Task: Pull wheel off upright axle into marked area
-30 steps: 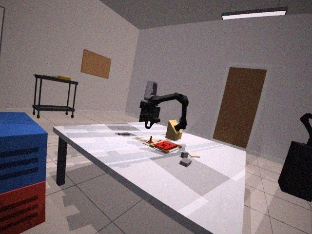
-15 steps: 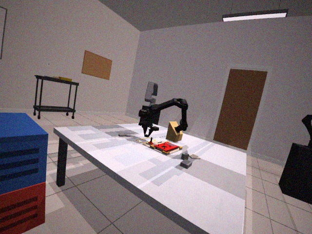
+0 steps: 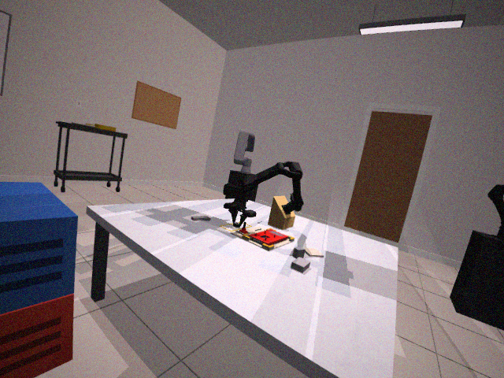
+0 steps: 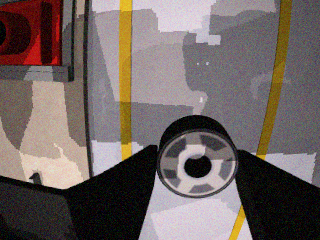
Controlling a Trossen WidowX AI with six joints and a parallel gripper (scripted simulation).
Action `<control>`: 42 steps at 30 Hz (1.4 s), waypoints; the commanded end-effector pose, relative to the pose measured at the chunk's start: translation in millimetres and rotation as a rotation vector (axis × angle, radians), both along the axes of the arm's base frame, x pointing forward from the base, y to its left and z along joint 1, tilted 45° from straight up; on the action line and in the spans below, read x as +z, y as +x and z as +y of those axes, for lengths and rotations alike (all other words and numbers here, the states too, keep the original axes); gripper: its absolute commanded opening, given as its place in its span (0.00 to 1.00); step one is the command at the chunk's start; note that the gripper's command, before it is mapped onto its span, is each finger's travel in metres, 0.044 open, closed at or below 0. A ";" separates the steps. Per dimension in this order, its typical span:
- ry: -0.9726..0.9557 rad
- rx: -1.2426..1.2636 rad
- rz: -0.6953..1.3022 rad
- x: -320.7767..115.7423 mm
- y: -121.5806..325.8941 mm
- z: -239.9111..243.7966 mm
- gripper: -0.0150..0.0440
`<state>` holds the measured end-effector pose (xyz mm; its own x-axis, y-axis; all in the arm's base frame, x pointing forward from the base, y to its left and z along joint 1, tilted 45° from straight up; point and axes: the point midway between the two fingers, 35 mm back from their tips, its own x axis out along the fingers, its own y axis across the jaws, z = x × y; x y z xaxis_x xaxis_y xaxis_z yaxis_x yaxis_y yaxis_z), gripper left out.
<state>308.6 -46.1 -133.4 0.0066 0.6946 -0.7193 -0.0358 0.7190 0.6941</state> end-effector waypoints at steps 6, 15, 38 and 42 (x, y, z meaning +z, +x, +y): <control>-0.001 -0.003 0.000 16.1 1.2 -16.7 0.76; 0.006 -0.018 0.011 41.4 -10.0 -40.0 0.85; 0.000 -0.010 0.009 97.6 -87.1 -51.5 1.00; 0.000 -0.010 0.009 97.6 -87.1 -51.5 1.00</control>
